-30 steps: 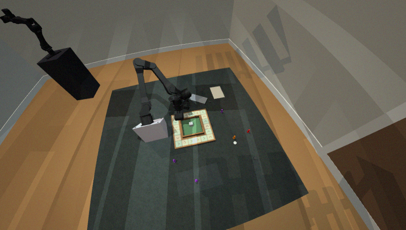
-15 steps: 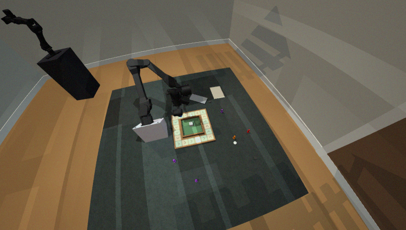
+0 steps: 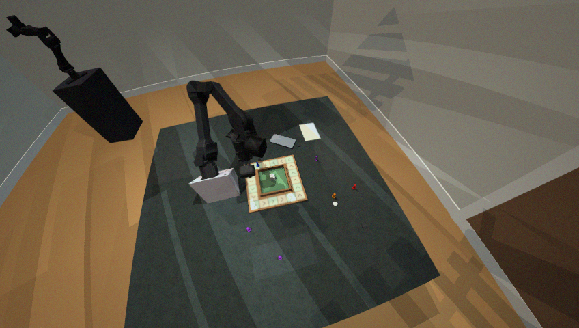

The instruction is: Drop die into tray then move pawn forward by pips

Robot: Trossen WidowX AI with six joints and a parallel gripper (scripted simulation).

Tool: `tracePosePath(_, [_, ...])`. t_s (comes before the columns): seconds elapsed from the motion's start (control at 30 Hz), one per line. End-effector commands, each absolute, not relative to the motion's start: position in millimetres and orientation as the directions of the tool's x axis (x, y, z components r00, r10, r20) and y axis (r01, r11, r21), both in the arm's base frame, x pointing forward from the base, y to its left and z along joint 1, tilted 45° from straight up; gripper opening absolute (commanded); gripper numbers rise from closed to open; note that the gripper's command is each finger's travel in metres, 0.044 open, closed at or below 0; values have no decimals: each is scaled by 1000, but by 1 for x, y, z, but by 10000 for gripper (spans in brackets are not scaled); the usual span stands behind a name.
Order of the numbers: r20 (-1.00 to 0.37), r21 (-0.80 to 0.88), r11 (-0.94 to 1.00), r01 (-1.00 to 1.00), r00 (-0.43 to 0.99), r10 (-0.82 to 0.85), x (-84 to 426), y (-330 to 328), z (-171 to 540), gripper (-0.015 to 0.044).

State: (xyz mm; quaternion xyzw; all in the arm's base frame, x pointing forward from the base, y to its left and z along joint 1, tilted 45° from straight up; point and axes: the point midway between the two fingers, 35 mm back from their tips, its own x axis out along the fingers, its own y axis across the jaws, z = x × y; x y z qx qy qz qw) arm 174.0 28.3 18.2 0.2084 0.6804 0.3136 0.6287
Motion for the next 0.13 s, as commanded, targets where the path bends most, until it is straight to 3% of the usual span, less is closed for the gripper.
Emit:
tracePosePath(0.0, [-727,687,717,-119,-123,675,176,32,19,440])
tracePosePath(0.1, [-727,687,717,-119,-123,675,176,32,19,440])
